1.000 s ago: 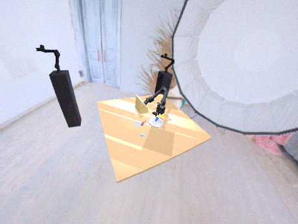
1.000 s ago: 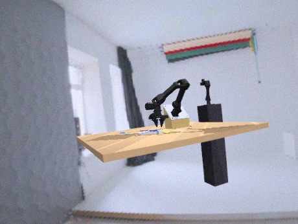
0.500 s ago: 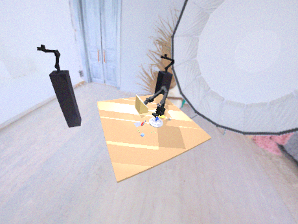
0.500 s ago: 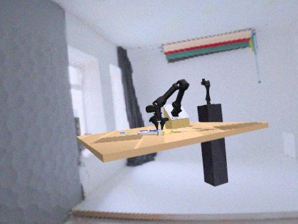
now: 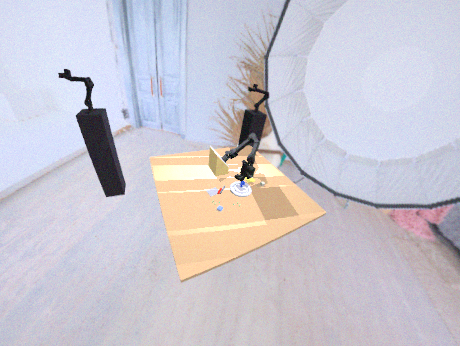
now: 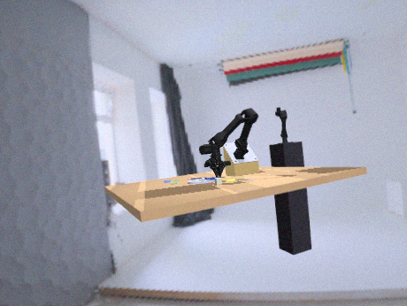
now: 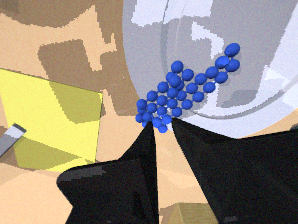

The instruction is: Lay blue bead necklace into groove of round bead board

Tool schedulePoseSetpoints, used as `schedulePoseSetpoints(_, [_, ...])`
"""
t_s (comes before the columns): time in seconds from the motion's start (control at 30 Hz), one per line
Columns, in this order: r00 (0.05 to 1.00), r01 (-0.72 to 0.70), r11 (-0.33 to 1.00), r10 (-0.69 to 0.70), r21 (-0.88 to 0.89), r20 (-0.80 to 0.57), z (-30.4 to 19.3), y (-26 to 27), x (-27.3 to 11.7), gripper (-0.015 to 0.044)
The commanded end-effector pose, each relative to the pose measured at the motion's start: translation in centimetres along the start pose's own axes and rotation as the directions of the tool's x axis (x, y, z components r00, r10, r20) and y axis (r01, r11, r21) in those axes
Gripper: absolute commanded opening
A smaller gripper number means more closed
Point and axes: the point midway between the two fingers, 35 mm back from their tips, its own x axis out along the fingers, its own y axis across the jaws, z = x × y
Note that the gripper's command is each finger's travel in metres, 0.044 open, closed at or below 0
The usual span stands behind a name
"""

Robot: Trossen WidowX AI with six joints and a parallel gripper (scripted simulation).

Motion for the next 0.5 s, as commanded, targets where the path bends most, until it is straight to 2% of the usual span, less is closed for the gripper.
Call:
schedulePoseSetpoints(0.0, [1.000,0.006,1.000,-0.006,-0.009,0.005,0.17,-0.08,0.00,0.0026])
schedulePoseSetpoints(0.13, [1.000,0.006,1.000,-0.006,-0.009,0.005,0.17,-0.08,0.00,0.0000])
schedulePoseSetpoints(0.47, [1.000,0.006,1.000,-0.006,-0.009,0.005,0.17,-0.08,0.00,0.0000])
